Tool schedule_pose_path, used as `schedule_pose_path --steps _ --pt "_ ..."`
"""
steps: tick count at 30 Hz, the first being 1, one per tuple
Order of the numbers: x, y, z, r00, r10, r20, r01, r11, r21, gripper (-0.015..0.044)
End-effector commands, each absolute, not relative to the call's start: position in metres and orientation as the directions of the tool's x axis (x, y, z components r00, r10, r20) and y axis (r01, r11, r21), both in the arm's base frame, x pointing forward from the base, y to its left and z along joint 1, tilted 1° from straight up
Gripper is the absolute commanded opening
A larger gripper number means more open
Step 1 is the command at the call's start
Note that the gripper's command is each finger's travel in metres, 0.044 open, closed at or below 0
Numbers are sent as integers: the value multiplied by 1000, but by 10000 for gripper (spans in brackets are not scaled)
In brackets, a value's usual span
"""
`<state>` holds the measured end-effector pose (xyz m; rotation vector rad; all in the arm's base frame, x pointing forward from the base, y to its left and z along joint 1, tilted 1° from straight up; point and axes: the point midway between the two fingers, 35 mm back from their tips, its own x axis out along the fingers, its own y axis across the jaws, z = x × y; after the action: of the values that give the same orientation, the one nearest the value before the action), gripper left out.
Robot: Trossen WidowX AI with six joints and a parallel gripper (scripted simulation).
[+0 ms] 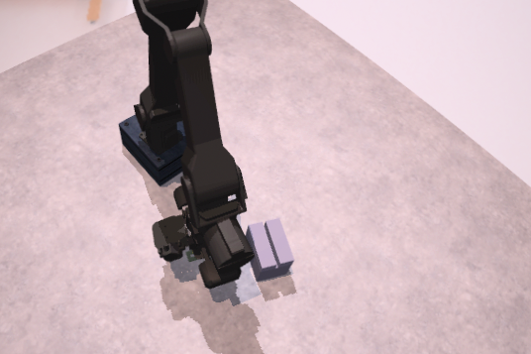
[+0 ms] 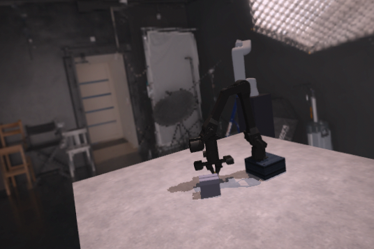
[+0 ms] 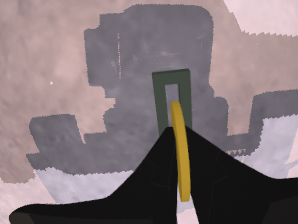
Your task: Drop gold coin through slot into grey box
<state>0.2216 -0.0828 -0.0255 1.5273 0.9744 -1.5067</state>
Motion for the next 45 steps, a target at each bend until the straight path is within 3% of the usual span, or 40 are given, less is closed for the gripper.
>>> schedule_pose_path --steps 1,45 --pt "222 -82 -26 12 10 -1000 908 -419 6 0" --pt "221 -83 70 12 10 -1000 917 -398 7 0"
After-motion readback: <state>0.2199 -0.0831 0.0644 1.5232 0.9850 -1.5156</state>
